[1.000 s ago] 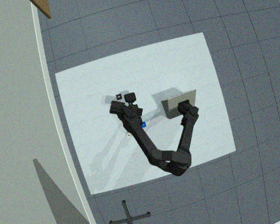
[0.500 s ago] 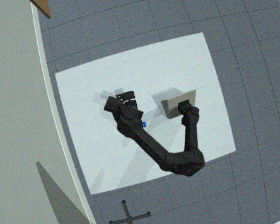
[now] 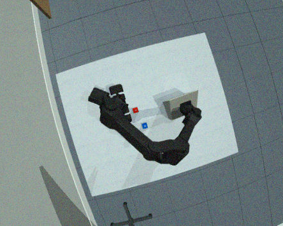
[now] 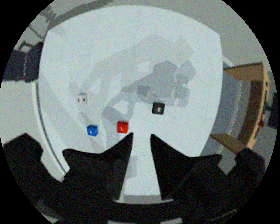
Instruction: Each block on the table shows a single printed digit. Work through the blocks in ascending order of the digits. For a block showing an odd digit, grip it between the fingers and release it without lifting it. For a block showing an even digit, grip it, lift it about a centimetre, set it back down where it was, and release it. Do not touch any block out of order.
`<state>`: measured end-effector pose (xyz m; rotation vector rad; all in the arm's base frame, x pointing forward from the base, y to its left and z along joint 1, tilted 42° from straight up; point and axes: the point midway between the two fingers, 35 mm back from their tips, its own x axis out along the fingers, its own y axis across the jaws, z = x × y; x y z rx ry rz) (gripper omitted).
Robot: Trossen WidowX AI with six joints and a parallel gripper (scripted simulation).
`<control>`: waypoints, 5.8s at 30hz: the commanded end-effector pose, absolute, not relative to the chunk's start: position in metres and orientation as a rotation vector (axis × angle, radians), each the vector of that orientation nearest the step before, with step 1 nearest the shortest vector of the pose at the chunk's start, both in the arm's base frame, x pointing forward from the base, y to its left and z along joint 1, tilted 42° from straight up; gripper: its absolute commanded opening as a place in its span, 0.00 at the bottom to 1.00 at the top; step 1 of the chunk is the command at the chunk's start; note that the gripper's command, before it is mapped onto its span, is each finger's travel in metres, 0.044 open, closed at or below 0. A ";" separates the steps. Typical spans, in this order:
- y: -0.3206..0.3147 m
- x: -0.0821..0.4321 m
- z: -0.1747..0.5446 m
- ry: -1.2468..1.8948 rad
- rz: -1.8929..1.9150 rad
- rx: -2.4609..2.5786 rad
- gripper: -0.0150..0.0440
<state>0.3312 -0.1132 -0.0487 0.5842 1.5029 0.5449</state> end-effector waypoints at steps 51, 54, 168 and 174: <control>-0.070 0.358 -0.177 1.505 0.551 0.585 0.67; -0.070 0.358 -0.177 1.505 0.551 0.585 0.53; -0.061 0.334 0.007 1.511 0.541 0.582 0.46; -0.006 0.292 0.047 1.512 0.548 0.589 0.46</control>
